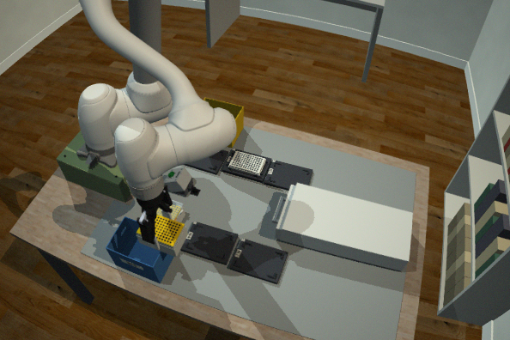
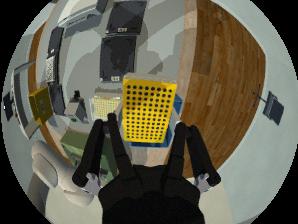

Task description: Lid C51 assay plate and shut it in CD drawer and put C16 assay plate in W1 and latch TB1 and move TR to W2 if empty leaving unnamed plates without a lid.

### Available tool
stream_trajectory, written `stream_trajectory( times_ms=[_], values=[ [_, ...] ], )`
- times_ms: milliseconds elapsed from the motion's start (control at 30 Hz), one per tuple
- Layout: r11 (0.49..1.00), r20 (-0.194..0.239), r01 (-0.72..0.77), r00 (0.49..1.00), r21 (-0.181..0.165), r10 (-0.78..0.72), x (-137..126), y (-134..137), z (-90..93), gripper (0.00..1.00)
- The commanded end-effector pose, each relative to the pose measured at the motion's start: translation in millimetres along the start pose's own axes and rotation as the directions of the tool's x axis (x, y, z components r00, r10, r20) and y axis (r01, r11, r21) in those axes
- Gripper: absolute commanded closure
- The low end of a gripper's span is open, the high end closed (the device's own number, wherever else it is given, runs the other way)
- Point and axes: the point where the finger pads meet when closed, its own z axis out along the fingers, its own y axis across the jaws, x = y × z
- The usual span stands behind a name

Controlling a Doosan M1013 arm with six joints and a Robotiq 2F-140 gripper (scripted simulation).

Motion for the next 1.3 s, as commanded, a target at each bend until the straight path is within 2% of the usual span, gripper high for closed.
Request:
stream_trajectory(
  times_ms=[0, 1100, 1267],
  values=[
    [1.000, 0.000, 0.000, 1.000, 0.000, 0.000, -8, 3, -0.1, 1.00],
    [1.000, 0.000, 0.000, 1.000, 0.000, 0.000, -81, 29, -0.1, 1.00],
    [1.000, 0.000, 0.000, 1.000, 0.000, 0.000, -83, 30, -0.1, 1.00]
  ],
)
